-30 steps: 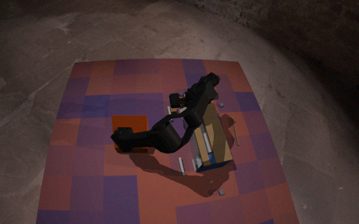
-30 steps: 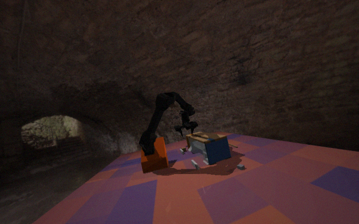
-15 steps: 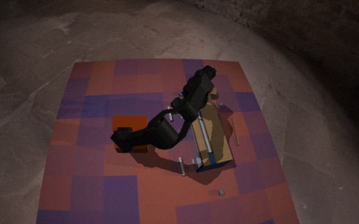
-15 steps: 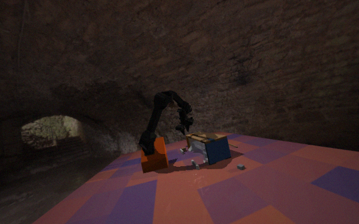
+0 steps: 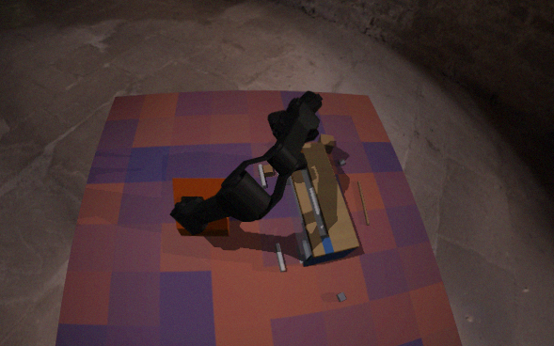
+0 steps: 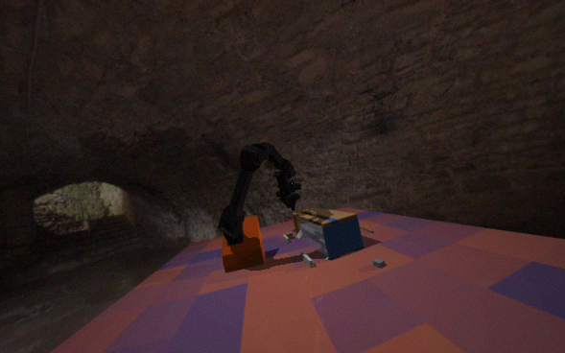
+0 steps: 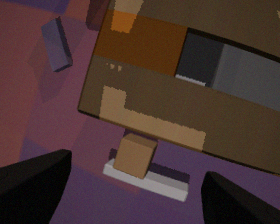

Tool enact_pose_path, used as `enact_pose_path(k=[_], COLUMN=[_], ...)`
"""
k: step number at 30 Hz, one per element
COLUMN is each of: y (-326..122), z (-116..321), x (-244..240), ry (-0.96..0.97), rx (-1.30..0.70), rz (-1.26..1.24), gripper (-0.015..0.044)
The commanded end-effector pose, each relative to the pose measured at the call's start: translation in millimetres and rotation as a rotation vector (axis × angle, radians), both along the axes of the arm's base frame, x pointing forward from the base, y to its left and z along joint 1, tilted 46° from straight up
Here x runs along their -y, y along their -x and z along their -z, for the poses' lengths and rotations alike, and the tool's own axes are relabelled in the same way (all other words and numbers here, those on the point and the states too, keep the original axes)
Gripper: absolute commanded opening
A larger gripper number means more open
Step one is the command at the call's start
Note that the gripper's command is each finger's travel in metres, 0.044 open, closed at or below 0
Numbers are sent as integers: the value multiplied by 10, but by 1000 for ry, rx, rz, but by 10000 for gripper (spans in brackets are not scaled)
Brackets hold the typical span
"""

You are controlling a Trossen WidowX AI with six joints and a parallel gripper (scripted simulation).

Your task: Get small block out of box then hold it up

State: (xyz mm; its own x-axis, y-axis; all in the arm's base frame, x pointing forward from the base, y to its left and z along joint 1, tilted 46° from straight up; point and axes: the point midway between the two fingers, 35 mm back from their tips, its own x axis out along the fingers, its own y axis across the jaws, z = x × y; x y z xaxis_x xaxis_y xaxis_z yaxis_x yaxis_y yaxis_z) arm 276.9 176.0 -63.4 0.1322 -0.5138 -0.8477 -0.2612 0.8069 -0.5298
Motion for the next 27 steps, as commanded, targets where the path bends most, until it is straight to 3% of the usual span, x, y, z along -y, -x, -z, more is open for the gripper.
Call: enact_pose_path(k=[1,27], y=[125,337], z=[72,158], x=[-24,-185], ry=[229,768], rx=[-428,-1458], rz=[-793,-2162], gripper=[285,285])
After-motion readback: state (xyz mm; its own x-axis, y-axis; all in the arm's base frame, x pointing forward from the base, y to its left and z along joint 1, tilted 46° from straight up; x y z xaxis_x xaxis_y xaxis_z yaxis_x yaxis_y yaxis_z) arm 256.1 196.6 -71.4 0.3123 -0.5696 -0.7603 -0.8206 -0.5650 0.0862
